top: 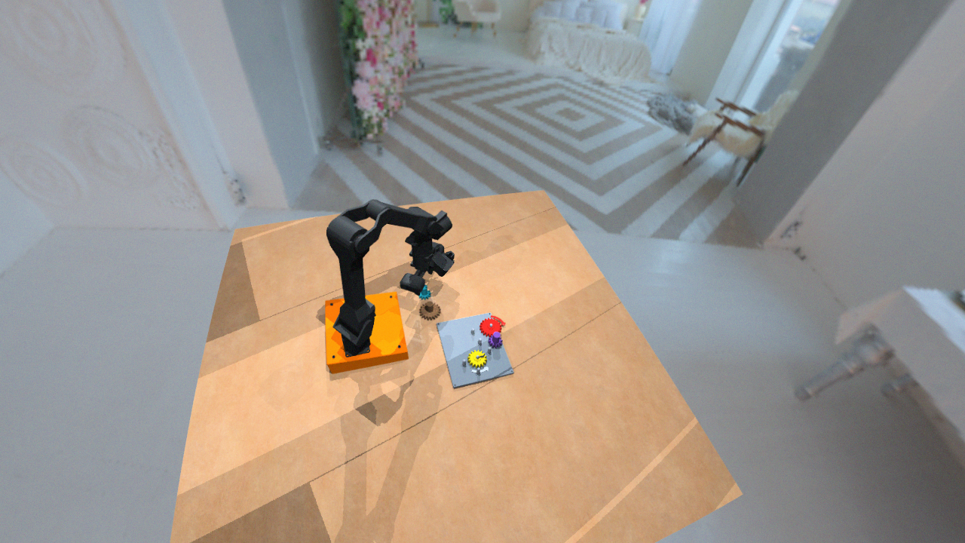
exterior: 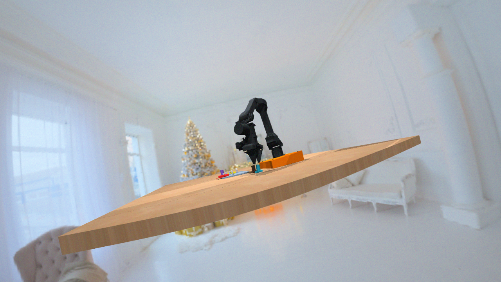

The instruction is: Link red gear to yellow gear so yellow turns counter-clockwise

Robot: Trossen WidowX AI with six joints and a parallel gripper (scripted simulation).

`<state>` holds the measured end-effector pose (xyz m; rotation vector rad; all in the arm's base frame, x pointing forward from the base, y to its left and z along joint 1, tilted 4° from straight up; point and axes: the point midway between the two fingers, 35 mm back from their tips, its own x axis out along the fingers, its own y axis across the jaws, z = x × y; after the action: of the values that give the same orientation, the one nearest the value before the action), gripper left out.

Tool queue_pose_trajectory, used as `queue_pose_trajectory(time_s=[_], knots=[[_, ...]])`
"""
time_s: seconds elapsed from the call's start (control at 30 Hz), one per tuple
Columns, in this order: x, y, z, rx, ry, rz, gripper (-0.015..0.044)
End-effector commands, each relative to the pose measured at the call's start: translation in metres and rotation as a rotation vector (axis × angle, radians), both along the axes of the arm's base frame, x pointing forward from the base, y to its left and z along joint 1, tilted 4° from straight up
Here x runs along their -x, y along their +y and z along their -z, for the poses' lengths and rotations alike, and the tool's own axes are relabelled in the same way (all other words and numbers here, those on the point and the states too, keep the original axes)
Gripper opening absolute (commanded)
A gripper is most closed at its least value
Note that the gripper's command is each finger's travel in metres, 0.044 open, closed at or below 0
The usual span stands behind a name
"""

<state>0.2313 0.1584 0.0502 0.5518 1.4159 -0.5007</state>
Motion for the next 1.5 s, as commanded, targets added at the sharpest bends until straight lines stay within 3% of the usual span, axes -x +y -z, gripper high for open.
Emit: queue_pose_trajectory(time_s=[0.0,0.47,0.93,1.2,1.47], knots=[[0.001,-0.003,0.009,0.012,0.006,0.000,0.0440],[0.000,-0.003,0.021,0.012,0.007,0.000,0.0440],[0.000,-0.003,0.021,0.012,0.007,0.000,0.0072],[0.000,-0.003,0.021,0.012,0.007,0.000,0.0000],[-0.006,0.005,0.006,0.006,-0.046,0.011,0.0000]])
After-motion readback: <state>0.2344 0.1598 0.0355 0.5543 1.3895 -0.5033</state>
